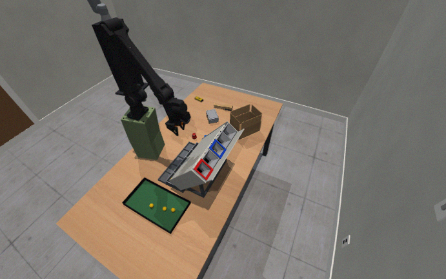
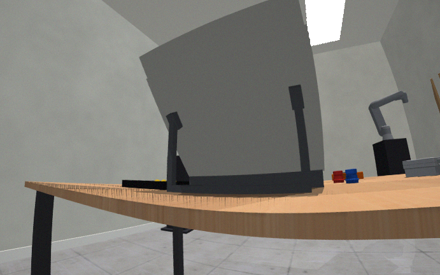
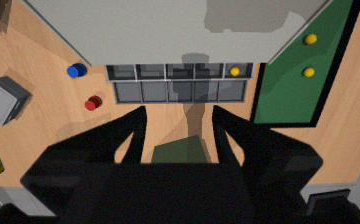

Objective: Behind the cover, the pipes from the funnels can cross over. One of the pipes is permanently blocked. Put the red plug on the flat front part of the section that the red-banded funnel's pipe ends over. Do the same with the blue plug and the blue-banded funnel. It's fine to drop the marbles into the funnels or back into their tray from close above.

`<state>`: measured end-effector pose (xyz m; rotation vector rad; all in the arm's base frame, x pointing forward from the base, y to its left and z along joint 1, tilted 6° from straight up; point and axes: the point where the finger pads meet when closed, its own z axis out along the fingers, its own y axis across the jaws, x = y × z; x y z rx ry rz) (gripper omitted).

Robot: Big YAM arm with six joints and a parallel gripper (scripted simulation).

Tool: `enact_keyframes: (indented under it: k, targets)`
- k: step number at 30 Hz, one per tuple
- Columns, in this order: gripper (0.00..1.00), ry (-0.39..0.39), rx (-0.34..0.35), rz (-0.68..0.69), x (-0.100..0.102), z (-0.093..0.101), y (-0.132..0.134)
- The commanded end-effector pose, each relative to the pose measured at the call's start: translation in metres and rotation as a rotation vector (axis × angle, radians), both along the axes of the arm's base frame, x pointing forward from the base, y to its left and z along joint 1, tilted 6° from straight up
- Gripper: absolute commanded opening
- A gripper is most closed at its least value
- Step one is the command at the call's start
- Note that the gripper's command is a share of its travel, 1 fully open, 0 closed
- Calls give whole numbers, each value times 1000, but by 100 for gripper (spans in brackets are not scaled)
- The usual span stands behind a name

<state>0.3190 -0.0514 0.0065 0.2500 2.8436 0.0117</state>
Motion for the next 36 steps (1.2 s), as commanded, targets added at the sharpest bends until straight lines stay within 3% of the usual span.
enact_keyframes:
  k: [1, 2, 19, 22, 36]
  targets:
    - [59, 93, 15, 13, -20, -27, 4]
    - [59, 118, 19, 14, -27, -34, 5]
    - [59, 162, 25, 19, -40, -47, 8]
    - [59, 141, 23, 8, -34, -39, 6]
    - [59, 141, 23, 8, -34, -39, 6]
